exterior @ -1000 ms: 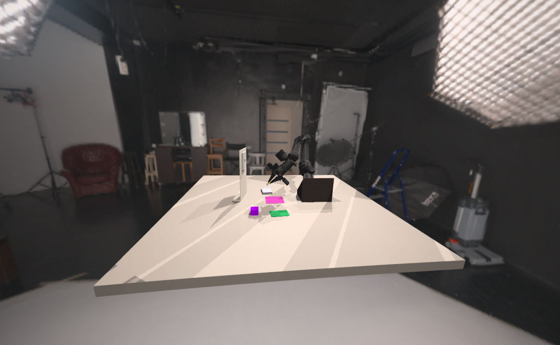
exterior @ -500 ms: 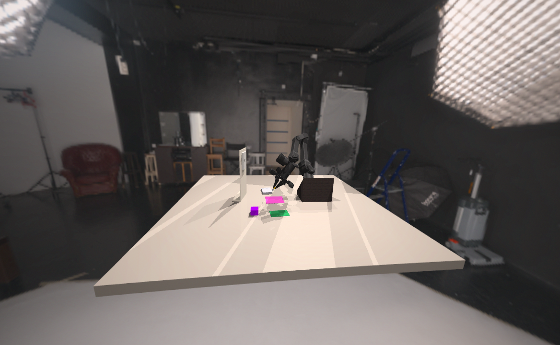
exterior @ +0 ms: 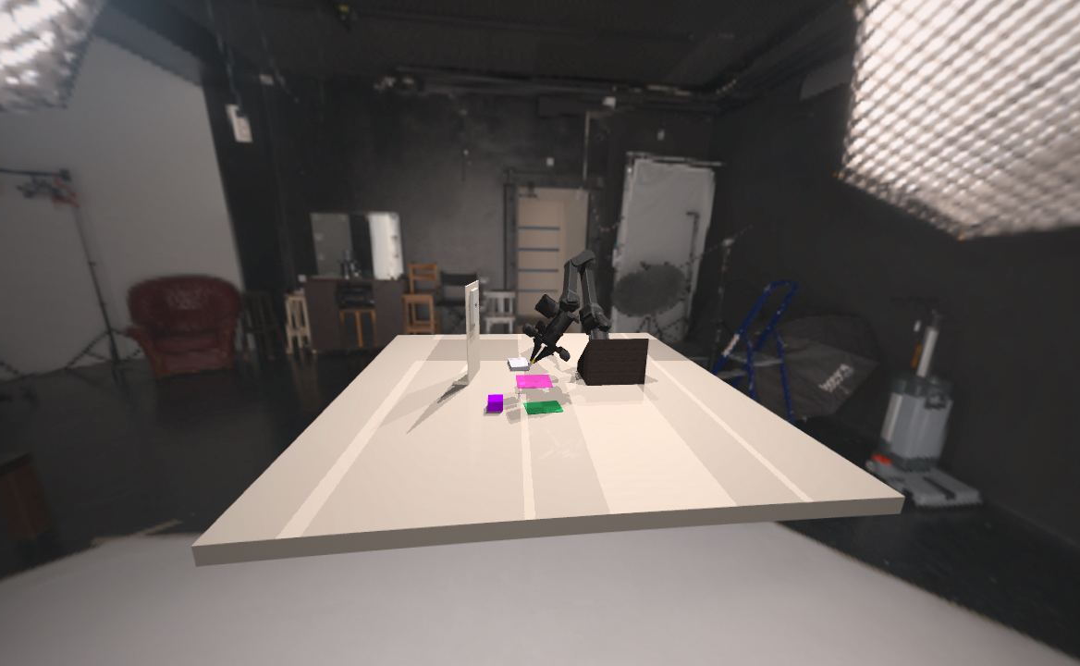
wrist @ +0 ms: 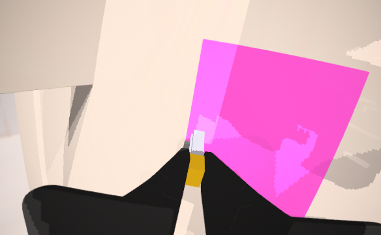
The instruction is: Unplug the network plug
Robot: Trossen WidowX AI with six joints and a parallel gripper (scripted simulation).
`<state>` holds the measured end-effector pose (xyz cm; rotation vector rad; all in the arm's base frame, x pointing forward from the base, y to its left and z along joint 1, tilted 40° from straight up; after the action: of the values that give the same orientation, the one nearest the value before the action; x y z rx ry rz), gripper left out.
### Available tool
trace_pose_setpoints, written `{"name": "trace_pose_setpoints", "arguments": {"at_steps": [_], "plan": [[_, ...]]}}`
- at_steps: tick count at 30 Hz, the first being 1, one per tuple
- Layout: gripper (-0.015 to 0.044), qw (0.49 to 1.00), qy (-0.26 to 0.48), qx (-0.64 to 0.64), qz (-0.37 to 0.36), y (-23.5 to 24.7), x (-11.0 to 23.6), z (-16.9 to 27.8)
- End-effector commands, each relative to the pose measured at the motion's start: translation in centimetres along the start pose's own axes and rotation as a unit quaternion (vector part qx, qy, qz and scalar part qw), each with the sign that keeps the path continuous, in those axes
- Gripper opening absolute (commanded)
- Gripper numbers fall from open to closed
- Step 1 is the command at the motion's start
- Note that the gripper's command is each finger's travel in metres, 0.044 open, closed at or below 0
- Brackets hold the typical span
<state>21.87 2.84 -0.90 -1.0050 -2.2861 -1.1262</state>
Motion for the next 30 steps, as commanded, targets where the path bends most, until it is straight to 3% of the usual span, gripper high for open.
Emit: {"name": "trace_pose_setpoints", "arguments": {"at_steps": [1,30], "plan": [[0.0000,1.000,0.002,0.005,0.005,-0.4,-0.4,0.1],[0.0000,1.000,0.003,0.005,0.006,-1.4,-2.0,0.1]]}}
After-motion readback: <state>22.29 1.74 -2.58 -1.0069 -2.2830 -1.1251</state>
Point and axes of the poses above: the point midway between the two fingers, 35 mm back from their tips, its own x axis back along the fingers, its own y axis across the jaws, z = x × y, the point moved 1 cm from there along x, back along the fingers, and after that the axes turned 5 degrees about -x, right-handed, at the moved point
